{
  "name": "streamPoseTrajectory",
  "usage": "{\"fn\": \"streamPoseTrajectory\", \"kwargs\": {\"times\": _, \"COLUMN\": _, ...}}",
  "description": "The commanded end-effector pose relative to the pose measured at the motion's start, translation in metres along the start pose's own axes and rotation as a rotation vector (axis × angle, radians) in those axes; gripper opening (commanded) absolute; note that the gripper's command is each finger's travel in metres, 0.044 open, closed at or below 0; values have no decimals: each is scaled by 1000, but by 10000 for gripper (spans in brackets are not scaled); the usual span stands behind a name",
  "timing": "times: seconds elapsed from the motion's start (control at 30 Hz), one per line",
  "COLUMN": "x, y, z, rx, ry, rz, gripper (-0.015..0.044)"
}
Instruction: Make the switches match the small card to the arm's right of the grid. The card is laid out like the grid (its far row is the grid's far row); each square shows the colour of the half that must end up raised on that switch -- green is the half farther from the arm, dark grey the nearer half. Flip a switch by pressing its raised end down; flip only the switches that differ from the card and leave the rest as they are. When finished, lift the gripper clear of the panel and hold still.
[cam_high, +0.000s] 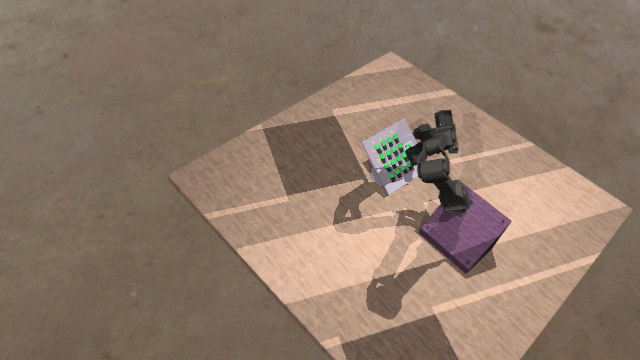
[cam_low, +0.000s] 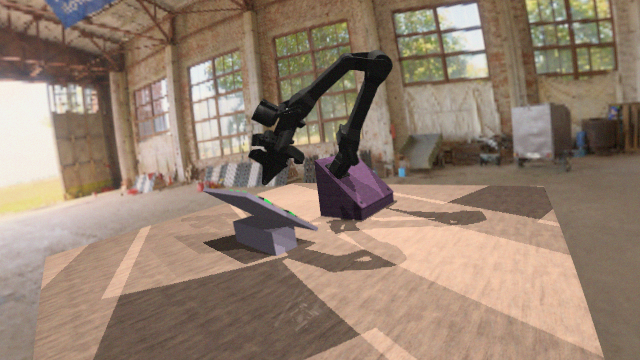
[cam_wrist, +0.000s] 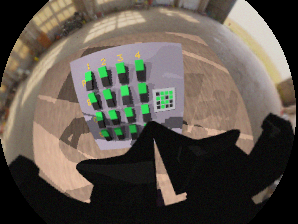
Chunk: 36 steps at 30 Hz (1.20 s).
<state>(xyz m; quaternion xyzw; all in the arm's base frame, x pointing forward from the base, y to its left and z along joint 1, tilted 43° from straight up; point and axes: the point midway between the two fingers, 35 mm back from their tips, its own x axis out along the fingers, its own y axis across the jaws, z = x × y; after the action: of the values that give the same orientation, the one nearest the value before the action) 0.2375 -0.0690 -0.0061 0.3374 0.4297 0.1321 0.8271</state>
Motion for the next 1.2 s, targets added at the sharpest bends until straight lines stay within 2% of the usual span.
{"fn": "streamPoseTrajectory", "kwargs": {"times": 0.0, "x": -6, "y": 3, "z": 1, "rx": -9, "ry": -5, "rz": 4, "gripper": 0}}
{"fn": "streamPoseTrajectory", "kwargs": {"times": 0.47, "x": -7, "y": 95, "z": -37, "rx": -5, "ry": -2, "rz": 6, "gripper": 0}}
{"fn": "streamPoseTrajectory", "kwargs": {"times": 0.67, "x": -5, "y": 98, "z": -40, "rx": -5, "ry": -3, "rz": 8, "gripper": 0}}
{"fn": "streamPoseTrajectory", "kwargs": {"times": 0.83, "x": 27, "y": 98, "z": -39, "rx": -5, "ry": 20, "rz": 10, "gripper": 0}}
{"fn": "streamPoseTrajectory", "kwargs": {"times": 1.17, "x": 34, "y": 99, "z": -39, "rx": -5, "ry": 21, "rz": 11, "gripper": 0}}
